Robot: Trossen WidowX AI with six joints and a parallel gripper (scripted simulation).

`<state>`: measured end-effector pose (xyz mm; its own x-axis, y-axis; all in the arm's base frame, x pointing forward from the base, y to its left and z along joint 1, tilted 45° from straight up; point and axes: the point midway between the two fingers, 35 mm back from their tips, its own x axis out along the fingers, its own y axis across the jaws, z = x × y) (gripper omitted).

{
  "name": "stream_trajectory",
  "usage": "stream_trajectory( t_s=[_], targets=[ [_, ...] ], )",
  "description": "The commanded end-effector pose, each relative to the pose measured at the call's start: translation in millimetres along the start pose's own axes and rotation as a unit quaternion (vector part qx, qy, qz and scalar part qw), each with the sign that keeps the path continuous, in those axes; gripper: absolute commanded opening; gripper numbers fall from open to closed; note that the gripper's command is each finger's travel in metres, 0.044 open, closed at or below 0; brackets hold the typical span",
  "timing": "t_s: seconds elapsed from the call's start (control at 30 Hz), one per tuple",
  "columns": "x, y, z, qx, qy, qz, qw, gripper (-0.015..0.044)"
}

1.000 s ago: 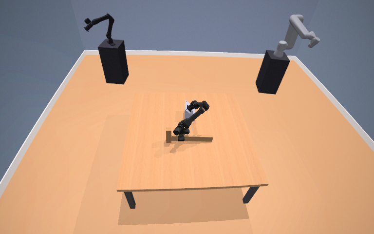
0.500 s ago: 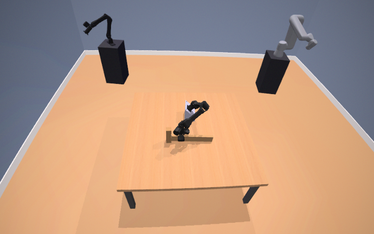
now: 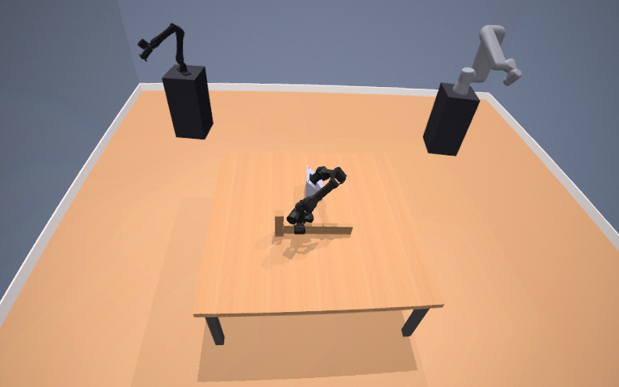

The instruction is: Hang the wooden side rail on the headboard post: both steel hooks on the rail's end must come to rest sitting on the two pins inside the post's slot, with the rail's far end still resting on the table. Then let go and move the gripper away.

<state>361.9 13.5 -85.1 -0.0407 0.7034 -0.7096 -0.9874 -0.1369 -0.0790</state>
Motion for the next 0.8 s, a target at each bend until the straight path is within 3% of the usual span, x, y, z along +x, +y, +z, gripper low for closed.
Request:
stream_trajectory(
  t_s=[0.0,0.77],
  targets=[
    [-0.4,0.1,-2.2,0.002,0.003,-0.002,1.0,0.0],
    [3.4,0.1,-2.2,0.002,0.003,-0.002,1.0,0.0]
  ],
)
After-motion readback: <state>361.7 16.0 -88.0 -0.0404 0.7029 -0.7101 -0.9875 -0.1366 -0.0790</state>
